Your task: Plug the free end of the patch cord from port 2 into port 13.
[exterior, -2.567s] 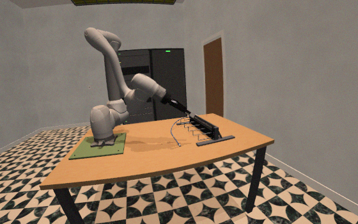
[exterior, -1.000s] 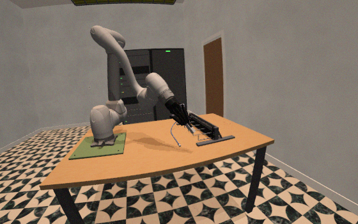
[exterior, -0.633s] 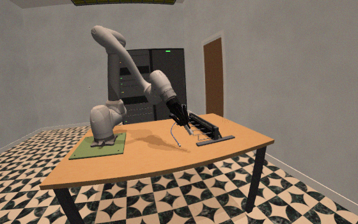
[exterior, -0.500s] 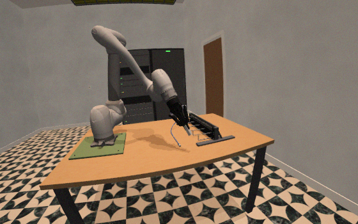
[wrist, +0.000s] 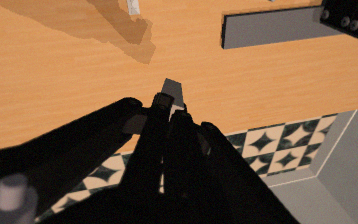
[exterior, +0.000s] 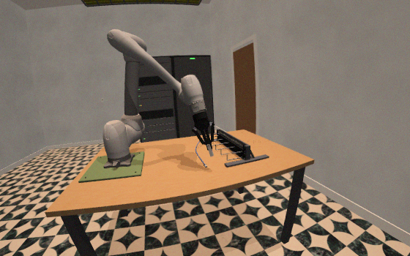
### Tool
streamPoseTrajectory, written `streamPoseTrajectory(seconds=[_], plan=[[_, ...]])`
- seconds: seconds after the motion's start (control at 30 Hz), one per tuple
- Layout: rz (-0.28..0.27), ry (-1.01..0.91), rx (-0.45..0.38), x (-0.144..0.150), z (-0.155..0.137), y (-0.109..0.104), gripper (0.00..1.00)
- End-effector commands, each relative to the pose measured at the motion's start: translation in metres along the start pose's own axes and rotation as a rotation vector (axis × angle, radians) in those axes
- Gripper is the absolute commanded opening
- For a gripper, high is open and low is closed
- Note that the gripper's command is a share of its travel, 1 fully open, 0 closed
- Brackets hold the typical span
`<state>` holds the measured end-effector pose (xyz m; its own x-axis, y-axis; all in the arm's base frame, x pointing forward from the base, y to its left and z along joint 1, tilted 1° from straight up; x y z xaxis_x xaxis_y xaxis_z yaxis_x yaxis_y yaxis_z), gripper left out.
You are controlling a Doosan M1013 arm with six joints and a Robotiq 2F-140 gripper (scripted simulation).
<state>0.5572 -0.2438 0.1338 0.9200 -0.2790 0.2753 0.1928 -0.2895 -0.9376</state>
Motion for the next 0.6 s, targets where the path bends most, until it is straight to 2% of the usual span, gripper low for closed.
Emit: streamPoseTrajectory(seconds=[0.0, 0.1, 0.17, 0.23, 0.37, 0.57], plan=[[0.091, -0.120, 0.073, -0.011, 0.012, -0.001, 0.00], [0.126, -0.186, 0.106, -0.017, 0.022, -0.003, 0.00], [0.126, -0.186, 0.106, -0.017, 0.022, -0.003, 0.00], [0.164, -0.264, 0.150, -0.024, 0.034, -0.006, 0.00], [0.200, -0.352, 0.208, -0.031, 0.048, -0.010, 0.00], [0.221, -0.416, 0.253, -0.036, 0.059, -0.014, 0.00]])
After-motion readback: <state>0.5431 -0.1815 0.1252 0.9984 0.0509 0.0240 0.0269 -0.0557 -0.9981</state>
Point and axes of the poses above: the point where the finger pads meet when closed, its own y axis out along the fingers, its own x axis across the jaws, z = x × y, the point moved 2 cm from there along -y, back along the fingers, and after that the axes turned 2 degrees about -y, right-handed, at the moved point
